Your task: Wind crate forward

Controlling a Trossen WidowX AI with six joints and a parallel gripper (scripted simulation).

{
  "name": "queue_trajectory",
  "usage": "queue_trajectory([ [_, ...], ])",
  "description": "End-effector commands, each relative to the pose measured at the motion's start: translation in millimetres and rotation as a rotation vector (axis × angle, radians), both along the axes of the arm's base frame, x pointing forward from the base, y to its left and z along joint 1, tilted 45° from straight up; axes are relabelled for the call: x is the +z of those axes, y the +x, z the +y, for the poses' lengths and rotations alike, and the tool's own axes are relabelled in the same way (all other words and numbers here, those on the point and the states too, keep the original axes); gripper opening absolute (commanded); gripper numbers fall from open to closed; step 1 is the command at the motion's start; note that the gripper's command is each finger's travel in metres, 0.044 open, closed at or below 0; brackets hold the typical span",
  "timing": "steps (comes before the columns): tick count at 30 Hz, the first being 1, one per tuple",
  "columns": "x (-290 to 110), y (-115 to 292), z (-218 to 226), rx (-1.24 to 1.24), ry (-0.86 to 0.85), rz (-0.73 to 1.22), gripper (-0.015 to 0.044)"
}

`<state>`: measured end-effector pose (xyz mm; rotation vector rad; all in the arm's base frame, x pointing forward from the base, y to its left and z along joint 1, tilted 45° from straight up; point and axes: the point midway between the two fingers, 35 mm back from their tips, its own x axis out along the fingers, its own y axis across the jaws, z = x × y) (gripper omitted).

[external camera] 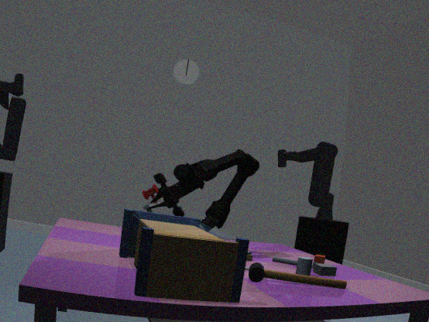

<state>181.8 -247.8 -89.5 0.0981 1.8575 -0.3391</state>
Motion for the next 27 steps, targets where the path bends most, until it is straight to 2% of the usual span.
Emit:
queue_trajectory([
  [1,2.0,0.0,-2.0,0.013,-0.077,0.02,0.0],
  [27,1.3,0.1,-0.5,0.127,-0.47,0.146,0.0],
])
